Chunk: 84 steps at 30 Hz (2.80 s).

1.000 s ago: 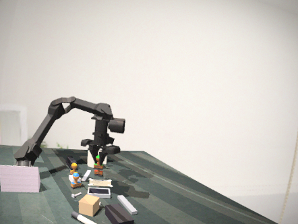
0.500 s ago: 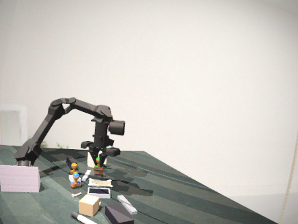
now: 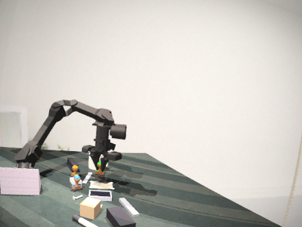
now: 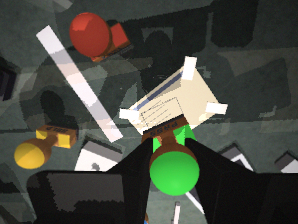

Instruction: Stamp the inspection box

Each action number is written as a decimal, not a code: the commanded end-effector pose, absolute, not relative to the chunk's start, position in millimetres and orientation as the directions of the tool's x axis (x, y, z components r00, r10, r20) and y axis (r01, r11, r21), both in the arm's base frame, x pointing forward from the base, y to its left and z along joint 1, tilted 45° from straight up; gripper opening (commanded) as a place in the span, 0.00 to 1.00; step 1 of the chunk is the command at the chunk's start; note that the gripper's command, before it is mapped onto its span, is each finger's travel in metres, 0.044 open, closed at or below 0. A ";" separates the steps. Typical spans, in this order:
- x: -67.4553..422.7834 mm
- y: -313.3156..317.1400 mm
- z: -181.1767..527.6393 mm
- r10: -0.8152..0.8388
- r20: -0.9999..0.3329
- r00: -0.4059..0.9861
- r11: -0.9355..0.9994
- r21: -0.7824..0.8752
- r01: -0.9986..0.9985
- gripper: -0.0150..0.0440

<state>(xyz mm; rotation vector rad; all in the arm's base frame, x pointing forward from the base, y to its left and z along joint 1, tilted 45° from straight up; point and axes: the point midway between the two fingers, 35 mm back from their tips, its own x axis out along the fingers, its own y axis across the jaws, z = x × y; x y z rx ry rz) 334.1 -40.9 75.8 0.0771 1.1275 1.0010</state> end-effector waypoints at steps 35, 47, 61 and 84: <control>336.0 -22.9 58.6 0.701 -0.710 0.071 0.586 0.517 -0.624 0.25; 336.0 -17.2 53.3 0.702 -0.708 0.072 0.586 0.518 -0.624 0.25; 335.8 -10.5 47.1 0.704 -0.707 0.073 0.585 0.518 -0.624 0.25; 335.9 -6.5 43.5 0.704 -0.707 0.072 0.585 0.519 -0.624 0.25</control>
